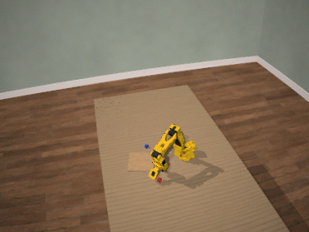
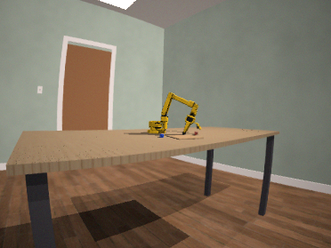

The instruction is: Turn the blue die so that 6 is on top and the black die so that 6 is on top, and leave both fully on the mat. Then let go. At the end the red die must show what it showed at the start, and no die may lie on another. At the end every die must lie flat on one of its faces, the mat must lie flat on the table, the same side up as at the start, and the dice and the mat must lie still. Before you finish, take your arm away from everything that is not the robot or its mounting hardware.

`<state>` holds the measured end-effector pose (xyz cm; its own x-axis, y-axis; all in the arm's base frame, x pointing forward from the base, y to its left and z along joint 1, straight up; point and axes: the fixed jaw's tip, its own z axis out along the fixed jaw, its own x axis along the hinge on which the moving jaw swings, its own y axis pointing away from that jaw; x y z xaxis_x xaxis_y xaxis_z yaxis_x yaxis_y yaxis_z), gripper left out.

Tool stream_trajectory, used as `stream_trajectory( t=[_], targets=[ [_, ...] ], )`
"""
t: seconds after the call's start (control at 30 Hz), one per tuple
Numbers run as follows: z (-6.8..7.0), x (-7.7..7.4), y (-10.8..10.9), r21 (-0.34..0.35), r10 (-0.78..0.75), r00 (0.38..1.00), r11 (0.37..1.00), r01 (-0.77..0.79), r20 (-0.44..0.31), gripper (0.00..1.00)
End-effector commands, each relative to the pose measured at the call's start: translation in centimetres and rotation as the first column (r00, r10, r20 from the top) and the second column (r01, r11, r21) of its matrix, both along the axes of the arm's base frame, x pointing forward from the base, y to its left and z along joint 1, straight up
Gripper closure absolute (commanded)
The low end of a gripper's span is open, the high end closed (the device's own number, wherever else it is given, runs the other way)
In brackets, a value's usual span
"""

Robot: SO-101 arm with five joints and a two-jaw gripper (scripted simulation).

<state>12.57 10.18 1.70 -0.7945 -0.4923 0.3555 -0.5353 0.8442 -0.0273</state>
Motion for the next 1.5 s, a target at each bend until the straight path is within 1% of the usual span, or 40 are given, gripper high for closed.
stream_trajectory(
  t=[0.0,0.27,0.77,1.03,1.47],
  targets=[
    [-0.06,0.15,0.24,0.012,0.0,1.0,1.0,0.0,0.018,0.75],
    [-0.41,0.14,0.23,0.01,0.0,1.0,1.0,0.0,0.016,0.75],
    [-0.43,0.17,0.18,0.011,-0.001,1.0,1.0,0.001,0.015,0.76],
    [-0.43,0.27,0.03,0.014,-0.002,1.0,1.0,0.002,0.012,0.79],
    [-0.43,0.59,-0.47,0.022,-0.007,1.0,1.0,0.007,0.004,0.88]
  ],
)
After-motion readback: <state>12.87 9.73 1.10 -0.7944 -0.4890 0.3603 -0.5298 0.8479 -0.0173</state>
